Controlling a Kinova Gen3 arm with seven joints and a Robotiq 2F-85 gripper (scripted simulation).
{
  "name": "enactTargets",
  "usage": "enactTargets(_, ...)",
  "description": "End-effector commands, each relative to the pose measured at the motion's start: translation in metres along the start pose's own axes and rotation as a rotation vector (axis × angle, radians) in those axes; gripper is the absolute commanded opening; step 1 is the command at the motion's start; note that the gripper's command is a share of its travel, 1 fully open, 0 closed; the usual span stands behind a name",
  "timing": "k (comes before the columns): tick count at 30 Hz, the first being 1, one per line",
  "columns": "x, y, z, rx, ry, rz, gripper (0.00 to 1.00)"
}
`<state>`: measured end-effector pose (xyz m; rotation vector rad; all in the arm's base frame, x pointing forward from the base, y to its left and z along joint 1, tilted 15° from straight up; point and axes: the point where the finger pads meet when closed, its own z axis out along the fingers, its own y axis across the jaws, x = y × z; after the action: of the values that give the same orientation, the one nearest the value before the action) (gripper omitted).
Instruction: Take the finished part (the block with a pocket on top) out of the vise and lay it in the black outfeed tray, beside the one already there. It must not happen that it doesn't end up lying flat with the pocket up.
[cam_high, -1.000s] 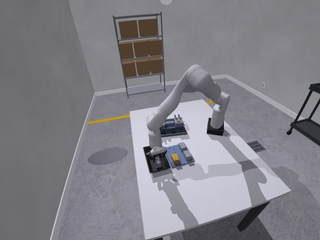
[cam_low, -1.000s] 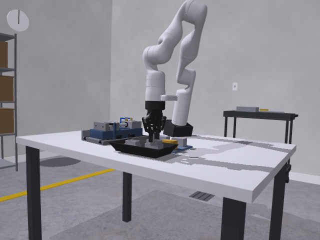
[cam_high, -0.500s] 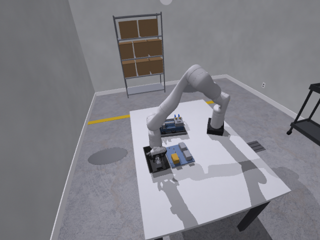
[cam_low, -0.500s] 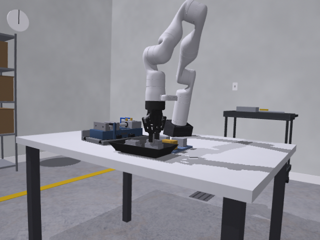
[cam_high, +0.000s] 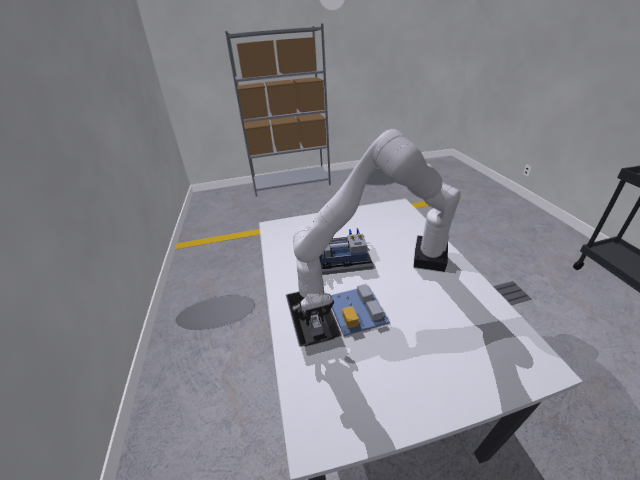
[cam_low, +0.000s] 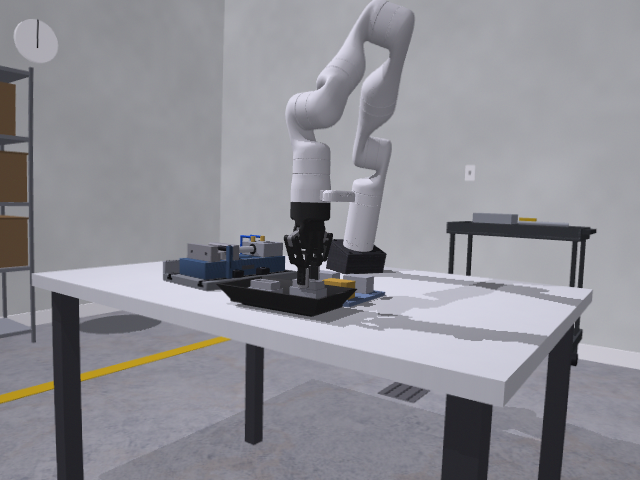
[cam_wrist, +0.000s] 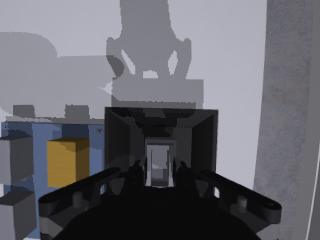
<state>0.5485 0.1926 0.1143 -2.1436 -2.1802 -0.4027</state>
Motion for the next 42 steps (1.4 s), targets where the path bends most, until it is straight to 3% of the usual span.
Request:
enactTargets(1,0.0,0.001,0.0,-0.002,0.0,0.0,0.0)
enactTargets(42,0.0,0.001,0.011,-0.002,0.0,0.0,0.0)
